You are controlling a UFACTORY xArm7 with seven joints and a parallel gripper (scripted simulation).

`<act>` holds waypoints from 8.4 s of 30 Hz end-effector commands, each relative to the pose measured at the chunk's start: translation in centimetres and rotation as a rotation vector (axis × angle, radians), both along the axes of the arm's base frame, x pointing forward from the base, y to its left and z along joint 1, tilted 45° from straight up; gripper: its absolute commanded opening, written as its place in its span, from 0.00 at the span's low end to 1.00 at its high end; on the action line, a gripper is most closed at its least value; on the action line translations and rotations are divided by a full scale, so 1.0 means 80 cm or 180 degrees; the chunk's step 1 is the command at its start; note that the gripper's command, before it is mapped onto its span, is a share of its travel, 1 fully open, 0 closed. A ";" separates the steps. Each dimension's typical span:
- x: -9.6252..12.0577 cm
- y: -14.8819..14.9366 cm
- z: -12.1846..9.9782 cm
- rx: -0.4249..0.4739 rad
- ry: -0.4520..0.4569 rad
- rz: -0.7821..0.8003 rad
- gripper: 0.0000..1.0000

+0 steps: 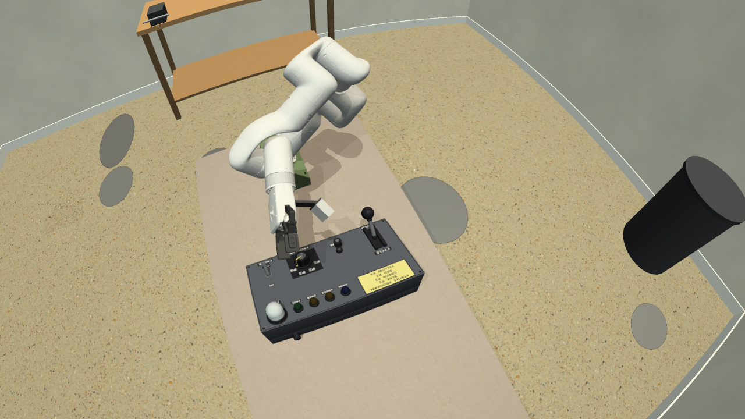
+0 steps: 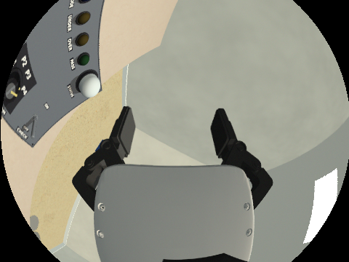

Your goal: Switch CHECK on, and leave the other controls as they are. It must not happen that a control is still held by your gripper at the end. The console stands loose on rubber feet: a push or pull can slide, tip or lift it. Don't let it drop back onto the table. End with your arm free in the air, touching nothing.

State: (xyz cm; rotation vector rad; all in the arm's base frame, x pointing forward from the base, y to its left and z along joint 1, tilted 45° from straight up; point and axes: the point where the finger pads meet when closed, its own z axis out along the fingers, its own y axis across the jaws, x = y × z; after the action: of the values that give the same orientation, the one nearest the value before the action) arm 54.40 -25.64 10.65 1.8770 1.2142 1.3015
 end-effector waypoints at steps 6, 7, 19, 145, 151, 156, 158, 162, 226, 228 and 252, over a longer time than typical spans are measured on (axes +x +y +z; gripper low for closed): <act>0.000 -0.003 0.002 -0.0010 -0.0007 -0.0008 1.00; 0.000 -0.003 0.002 -0.0010 -0.0007 -0.0008 1.00; 0.000 -0.002 0.002 -0.0005 -0.0007 -0.0009 1.00; -0.287 0.279 0.145 0.5356 0.1073 -0.1651 1.00; -0.287 0.279 0.145 0.5356 0.1073 -0.1651 1.00; -0.287 0.279 0.145 0.5356 0.1073 -0.1651 1.00; -0.287 0.279 0.145 0.5356 0.1073 -0.1651 1.00; -0.287 0.279 0.145 0.5356 0.1073 -0.1651 1.00; -0.249 0.122 -0.134 0.5356 0.1073 -0.1651 1.00; -0.249 0.122 -0.134 0.5356 0.1073 -0.1651 1.00; -0.249 0.122 -0.134 0.5356 0.1073 -0.1651 1.00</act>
State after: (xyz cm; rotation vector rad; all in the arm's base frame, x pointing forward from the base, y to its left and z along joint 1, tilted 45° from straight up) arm 34.47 -15.71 -0.10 3.1803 -0.7487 1.8375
